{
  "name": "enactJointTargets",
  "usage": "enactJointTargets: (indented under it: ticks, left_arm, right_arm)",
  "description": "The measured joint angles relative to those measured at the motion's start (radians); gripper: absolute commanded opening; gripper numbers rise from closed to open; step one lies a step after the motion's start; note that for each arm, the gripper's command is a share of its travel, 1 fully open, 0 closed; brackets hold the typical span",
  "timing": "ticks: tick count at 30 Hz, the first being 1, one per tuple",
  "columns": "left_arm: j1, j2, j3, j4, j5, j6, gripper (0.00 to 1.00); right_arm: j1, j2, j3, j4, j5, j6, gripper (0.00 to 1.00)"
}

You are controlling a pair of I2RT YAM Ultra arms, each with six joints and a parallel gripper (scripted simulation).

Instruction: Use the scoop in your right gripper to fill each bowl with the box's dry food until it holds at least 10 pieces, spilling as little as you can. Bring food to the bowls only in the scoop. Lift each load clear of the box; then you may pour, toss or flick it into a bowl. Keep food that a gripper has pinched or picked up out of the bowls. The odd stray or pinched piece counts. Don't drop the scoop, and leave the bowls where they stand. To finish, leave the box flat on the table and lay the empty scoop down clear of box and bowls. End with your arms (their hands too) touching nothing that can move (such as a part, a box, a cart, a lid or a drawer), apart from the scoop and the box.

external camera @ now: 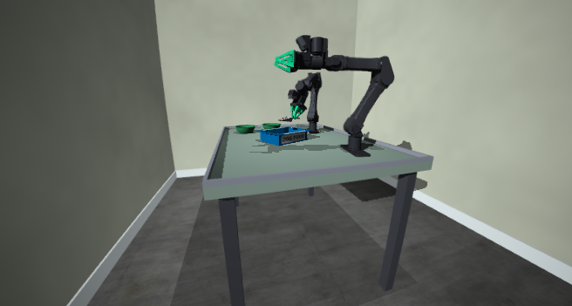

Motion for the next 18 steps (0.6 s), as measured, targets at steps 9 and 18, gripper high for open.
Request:
enactJointTargets:
  ticks: [9,18]
  left_arm:
    - [0.000,0.000,0.000,0.000,0.000,0.000,1.00]
    - [0.000,0.000,0.000,0.000,0.000,0.000,1.00]
  right_arm:
    - [-0.096,-0.007,-0.027,0.004,-0.019,-0.033,0.00]
    - [-0.264,-0.026,-0.076,0.052,-0.043,-0.087,0.00]
